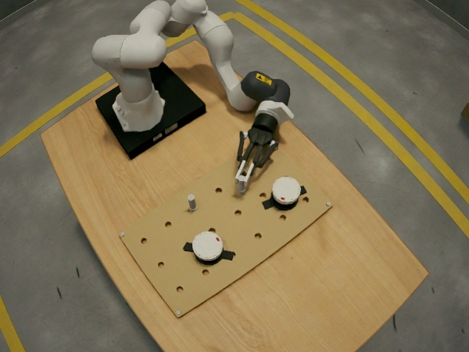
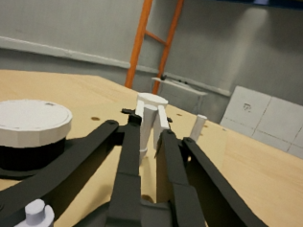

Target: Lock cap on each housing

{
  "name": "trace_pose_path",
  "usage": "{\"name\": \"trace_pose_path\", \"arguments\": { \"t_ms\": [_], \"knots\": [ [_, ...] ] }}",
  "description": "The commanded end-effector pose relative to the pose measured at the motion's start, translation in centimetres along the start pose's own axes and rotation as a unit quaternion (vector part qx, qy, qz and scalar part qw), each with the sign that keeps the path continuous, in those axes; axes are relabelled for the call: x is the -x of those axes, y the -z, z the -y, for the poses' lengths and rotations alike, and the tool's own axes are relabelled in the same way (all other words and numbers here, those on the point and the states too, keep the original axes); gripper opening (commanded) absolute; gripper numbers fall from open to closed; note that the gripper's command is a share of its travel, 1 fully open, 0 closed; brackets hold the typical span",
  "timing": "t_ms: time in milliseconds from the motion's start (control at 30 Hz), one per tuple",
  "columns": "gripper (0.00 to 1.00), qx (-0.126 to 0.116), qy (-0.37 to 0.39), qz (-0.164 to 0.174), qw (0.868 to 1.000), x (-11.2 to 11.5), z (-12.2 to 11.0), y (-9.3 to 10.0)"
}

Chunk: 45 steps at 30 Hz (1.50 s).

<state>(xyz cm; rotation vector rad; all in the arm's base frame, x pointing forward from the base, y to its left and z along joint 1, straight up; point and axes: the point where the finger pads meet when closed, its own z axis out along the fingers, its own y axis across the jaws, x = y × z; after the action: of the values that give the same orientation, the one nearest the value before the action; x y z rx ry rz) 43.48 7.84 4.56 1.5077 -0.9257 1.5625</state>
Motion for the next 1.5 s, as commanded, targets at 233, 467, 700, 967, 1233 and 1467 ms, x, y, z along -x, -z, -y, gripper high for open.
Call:
{"name": "trace_pose_path", "arguments": {
  "t_ms": [233,467,700,967,1233,1467],
  "knots": [
    [0.1,0.003,-0.003,-0.001,1.0,0.11,-0.15,-0.18],
    [0.1,0.003,-0.003,-0.001,1.0,0.11,-0.15,-0.18],
    [0.1,0.003,-0.003,-0.001,1.0,0.11,-0.15,-0.18],
    [0.36,0.003,-0.003,-0.001,1.0,0.11,-0.15,-0.18],
    [0.36,0.003,-0.003,-0.001,1.0,0.11,-0.15,-0.18],
    [0.36,0.003,-0.003,-0.001,1.0,0.11,-0.15,-0.18]
  ]
}}
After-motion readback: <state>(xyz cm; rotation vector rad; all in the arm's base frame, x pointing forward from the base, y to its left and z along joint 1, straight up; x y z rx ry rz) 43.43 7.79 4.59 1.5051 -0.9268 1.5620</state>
